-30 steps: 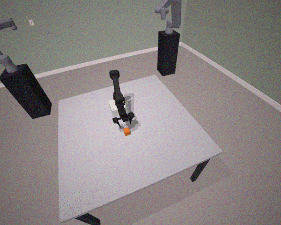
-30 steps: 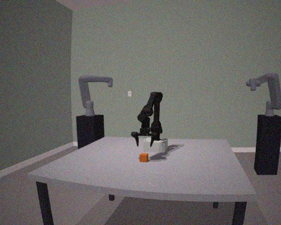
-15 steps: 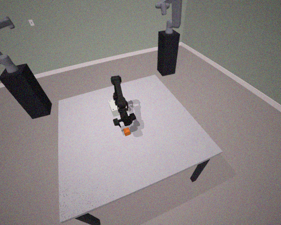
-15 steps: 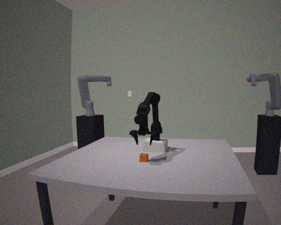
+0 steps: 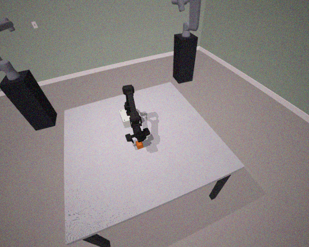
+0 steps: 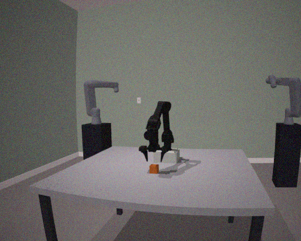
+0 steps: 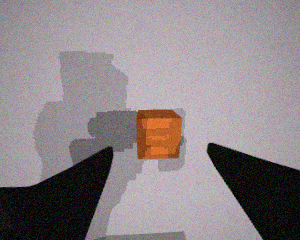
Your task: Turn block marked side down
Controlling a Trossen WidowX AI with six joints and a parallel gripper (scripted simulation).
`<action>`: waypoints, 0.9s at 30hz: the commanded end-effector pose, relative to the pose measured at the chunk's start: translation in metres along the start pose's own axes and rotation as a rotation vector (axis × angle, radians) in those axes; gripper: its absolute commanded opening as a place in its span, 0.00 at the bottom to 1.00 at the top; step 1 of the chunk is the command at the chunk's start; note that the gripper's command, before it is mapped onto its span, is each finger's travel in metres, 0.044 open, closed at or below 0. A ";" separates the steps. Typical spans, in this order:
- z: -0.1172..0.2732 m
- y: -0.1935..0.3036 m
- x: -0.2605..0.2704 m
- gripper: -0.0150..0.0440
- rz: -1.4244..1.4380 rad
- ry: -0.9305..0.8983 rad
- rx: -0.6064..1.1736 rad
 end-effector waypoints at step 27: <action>-0.046 0.002 0.000 1.00 -0.001 0.002 0.011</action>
Point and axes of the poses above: the point midway between the two fingers, 35 mm back from their tips, its own z axis back along the fingers, its own x axis across the jaws, y = z × x, the point moved 6 cm from there along z, back along the fingers, and after that the axes turned 12 degrees about z, right-handed, at the moved point
